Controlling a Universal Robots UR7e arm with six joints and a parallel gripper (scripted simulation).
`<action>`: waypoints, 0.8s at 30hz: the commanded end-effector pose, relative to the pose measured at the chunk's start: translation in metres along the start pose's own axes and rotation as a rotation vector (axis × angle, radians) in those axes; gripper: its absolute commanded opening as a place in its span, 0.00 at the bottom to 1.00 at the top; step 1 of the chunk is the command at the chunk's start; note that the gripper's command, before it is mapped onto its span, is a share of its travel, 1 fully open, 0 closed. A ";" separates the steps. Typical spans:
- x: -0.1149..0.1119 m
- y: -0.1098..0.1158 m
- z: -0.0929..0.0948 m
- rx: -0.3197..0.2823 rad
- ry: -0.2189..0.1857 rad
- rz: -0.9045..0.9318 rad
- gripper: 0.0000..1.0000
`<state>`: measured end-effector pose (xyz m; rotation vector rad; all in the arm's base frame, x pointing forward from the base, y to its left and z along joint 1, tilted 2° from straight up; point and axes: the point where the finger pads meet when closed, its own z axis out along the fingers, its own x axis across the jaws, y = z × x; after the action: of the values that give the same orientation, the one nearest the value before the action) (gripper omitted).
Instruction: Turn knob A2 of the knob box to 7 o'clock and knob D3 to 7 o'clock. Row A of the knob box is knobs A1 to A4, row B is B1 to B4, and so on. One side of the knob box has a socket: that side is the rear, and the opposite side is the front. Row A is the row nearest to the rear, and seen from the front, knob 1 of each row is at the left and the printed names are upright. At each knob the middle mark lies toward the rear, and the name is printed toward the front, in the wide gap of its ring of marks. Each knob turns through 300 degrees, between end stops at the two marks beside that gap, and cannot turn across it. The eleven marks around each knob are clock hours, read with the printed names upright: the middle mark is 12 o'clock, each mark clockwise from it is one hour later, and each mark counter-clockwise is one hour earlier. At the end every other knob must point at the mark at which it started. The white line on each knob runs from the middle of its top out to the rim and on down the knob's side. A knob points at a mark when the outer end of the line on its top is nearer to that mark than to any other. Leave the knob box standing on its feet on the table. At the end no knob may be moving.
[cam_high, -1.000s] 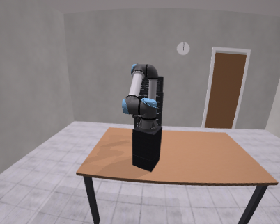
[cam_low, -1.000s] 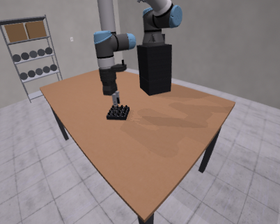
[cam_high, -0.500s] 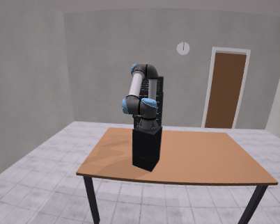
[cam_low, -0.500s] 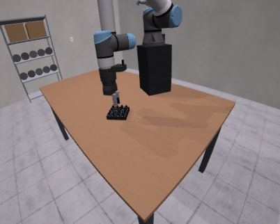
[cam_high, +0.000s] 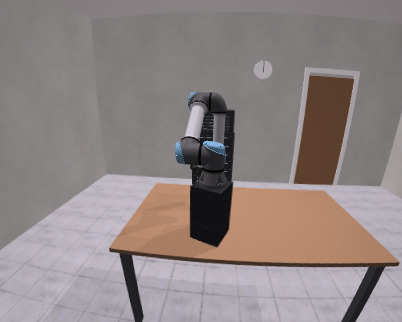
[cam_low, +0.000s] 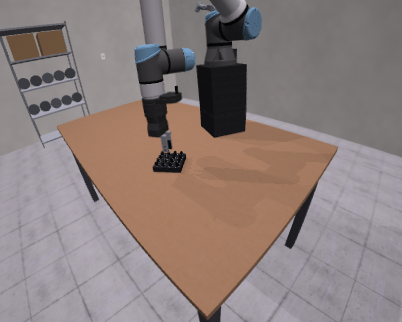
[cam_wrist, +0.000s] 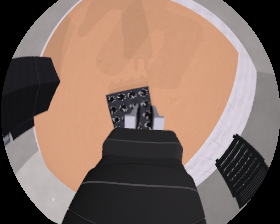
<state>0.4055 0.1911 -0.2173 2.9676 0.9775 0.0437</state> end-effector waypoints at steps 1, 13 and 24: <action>0.000 0.000 0.000 -0.001 0.001 0.000 0.46; 0.000 0.000 0.003 -0.001 0.001 0.000 0.46; 0.001 0.000 0.013 -0.001 0.001 0.000 0.46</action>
<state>0.4057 0.1912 -0.2255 2.9675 0.9769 0.0438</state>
